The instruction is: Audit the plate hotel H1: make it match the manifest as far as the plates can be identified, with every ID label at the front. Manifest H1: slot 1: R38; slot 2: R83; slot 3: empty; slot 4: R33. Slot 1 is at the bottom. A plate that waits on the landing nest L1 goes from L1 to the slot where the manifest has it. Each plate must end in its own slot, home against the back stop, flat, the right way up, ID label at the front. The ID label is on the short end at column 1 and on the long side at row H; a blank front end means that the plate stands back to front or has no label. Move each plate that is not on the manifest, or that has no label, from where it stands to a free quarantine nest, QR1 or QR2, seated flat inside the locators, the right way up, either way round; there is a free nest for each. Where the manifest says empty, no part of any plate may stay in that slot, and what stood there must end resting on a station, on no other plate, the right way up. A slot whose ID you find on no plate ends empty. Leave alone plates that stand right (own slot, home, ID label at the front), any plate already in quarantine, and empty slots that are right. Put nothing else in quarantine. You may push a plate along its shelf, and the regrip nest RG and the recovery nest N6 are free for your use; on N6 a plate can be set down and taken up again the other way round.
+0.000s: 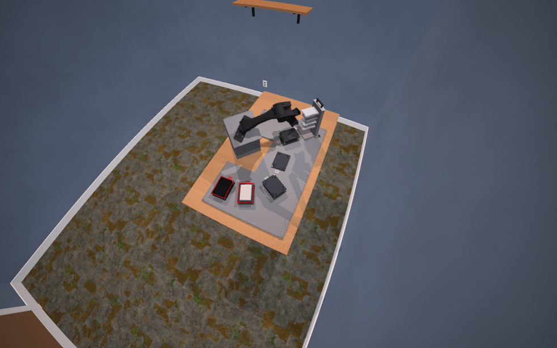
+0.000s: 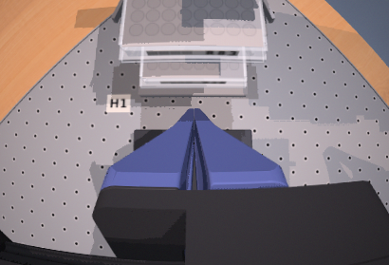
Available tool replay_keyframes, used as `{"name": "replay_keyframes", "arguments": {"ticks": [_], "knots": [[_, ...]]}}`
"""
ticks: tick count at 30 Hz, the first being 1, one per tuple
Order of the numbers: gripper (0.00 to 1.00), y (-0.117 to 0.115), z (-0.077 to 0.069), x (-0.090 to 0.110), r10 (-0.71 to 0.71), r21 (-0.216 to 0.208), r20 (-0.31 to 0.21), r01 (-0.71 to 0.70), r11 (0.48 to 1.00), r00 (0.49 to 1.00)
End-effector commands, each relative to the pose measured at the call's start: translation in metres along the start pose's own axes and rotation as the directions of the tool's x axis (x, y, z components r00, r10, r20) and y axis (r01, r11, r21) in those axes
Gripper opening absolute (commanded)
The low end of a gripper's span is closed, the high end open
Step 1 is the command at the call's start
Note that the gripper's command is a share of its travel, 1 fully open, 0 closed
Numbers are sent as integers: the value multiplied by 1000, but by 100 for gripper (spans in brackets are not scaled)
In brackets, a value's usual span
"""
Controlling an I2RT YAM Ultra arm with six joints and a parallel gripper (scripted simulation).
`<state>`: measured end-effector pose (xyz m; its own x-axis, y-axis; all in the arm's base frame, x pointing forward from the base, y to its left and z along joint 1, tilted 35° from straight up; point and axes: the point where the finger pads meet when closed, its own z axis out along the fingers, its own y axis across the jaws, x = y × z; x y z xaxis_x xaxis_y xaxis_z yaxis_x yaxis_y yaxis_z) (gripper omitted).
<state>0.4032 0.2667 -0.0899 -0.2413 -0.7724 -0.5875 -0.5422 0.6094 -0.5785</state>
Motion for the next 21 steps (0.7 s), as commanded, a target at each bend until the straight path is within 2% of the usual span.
{"name": "replay_keyframes", "arguments": {"ticks": [1, 21], "knots": [[0, 0, -7, -8, 8, -5, 34, -8, 1000, 999], [0, -1, -29, 12, 10, -4, 36, -10, 1000, 999]]}}
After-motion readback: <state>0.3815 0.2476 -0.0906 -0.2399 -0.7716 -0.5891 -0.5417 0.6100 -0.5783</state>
